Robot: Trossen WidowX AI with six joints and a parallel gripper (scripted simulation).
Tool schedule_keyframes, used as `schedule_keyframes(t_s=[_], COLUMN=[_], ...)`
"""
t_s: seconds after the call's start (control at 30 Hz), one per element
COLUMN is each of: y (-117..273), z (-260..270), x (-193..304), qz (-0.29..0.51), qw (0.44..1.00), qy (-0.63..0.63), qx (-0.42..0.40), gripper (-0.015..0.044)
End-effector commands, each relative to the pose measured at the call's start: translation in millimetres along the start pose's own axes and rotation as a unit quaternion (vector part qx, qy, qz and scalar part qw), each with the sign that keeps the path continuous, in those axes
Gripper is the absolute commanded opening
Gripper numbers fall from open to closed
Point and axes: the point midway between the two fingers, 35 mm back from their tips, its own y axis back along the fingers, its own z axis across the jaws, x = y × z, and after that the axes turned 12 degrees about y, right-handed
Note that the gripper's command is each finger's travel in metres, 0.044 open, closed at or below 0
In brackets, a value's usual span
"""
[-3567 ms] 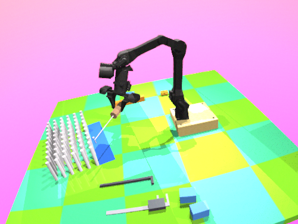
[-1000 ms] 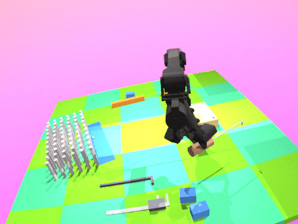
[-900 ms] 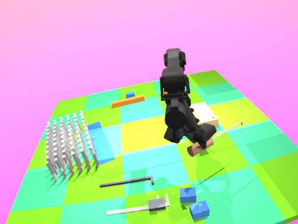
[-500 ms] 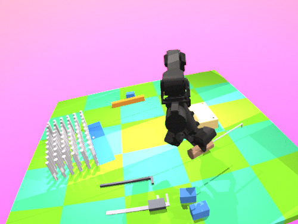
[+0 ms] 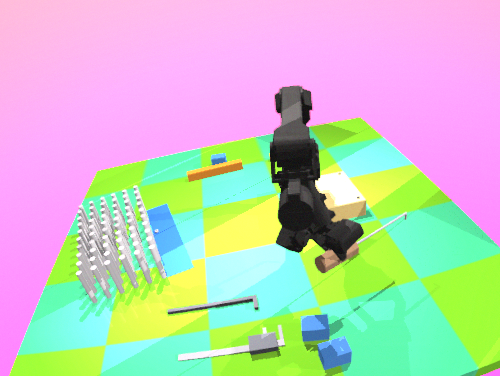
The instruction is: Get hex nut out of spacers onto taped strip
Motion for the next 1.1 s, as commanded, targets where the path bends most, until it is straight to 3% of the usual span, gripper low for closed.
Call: schedule_keyframes(t_s=[0.0, 1.07], y=[-2.7, -28.8], z=[0.7, -5.5], x=[-0.6, -9.2], qz=[0.002, 0.001], qw=[1.0, 1.0], qy=[0.002, 0.002], qx=[-0.004, -0.004], gripper=[0.0, 0.0])
